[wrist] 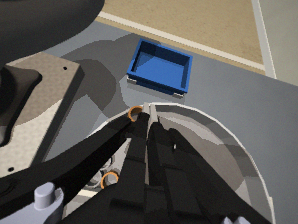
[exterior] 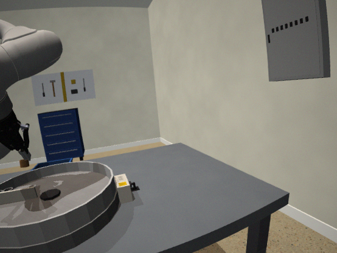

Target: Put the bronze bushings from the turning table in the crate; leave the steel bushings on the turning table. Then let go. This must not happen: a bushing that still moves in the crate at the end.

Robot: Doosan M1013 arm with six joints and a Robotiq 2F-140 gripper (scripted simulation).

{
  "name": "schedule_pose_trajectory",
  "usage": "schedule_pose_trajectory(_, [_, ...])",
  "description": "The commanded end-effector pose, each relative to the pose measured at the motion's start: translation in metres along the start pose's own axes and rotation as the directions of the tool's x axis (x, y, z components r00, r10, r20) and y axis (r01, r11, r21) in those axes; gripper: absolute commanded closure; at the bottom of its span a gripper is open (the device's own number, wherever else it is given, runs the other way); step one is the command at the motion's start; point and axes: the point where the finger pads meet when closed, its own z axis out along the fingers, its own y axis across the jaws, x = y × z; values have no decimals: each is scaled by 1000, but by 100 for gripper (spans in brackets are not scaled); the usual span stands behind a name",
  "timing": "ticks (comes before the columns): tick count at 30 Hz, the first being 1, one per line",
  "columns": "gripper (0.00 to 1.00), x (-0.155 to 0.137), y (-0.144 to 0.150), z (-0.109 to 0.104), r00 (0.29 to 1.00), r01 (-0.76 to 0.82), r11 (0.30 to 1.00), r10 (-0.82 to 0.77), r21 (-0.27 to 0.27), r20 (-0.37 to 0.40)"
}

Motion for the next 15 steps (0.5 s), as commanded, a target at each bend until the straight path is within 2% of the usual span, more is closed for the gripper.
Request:
schedule_pose_trajectory(1, [100, 31, 9, 27, 1000, -1, 1000, 1, 0, 3])
schedule_pose_trajectory(5, [100, 58, 15, 50, 1000, -1, 1000, 1, 0, 3])
schedule_pose_trajectory(7, [100, 58, 15, 50, 1000, -1, 1000, 1, 0, 3])
schedule_pose_trajectory(15, [100, 116, 27, 98, 1000, -1, 1000, 1, 0, 3])
